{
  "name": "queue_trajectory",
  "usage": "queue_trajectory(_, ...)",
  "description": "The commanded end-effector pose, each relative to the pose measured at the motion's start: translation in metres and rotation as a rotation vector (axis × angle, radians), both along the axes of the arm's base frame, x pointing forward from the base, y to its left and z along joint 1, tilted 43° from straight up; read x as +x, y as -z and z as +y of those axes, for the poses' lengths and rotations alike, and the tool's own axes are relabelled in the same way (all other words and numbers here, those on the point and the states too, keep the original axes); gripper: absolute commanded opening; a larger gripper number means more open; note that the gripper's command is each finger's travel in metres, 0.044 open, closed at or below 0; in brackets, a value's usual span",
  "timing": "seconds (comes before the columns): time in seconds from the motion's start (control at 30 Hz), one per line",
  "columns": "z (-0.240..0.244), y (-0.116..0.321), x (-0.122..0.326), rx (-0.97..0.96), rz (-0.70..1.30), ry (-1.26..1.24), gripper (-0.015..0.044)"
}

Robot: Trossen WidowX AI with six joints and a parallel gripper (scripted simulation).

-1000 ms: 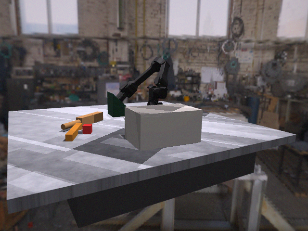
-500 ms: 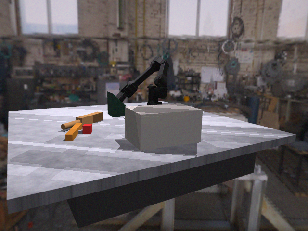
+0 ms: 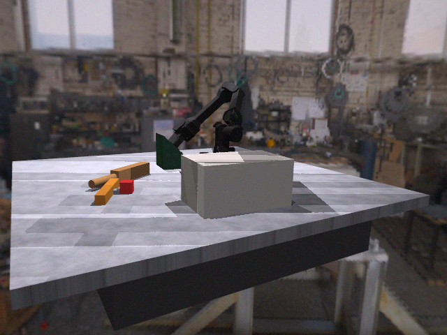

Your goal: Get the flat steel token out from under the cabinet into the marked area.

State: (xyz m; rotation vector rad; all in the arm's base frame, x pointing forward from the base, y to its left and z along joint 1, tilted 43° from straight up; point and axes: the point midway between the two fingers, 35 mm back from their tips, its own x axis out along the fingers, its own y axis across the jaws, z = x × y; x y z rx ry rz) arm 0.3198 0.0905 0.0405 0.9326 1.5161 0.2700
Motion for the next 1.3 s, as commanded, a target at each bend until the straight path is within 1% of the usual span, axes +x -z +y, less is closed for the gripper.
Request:
queue_trajectory(0.0,0.003,-0.001,-0.008,0.001,0.007,0.001,0.0000)
queue_trajectory(1.27,0.022,-0.012,-0.049,0.002,0.010,0.001,0.0000)
